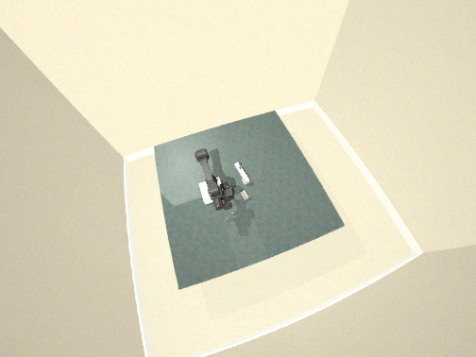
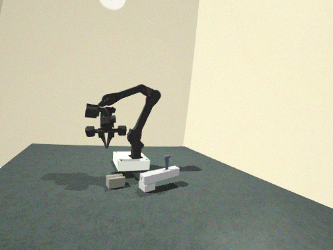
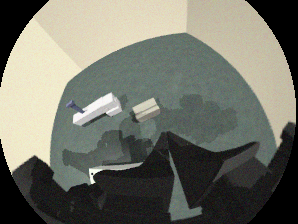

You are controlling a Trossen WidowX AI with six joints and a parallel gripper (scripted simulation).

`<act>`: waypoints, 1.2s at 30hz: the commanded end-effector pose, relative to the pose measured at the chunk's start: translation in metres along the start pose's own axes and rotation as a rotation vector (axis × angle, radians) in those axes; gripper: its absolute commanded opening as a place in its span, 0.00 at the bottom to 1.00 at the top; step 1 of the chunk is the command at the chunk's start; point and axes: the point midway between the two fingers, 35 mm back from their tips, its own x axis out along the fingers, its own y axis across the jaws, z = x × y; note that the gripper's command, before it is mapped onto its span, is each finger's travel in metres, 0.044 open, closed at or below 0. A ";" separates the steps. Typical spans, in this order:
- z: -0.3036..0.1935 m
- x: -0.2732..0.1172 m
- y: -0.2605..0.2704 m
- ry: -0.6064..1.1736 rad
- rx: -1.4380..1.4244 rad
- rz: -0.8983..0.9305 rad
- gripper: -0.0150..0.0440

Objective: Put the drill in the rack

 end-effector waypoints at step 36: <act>0.098 0.073 0.257 0.639 -0.328 0.027 0.25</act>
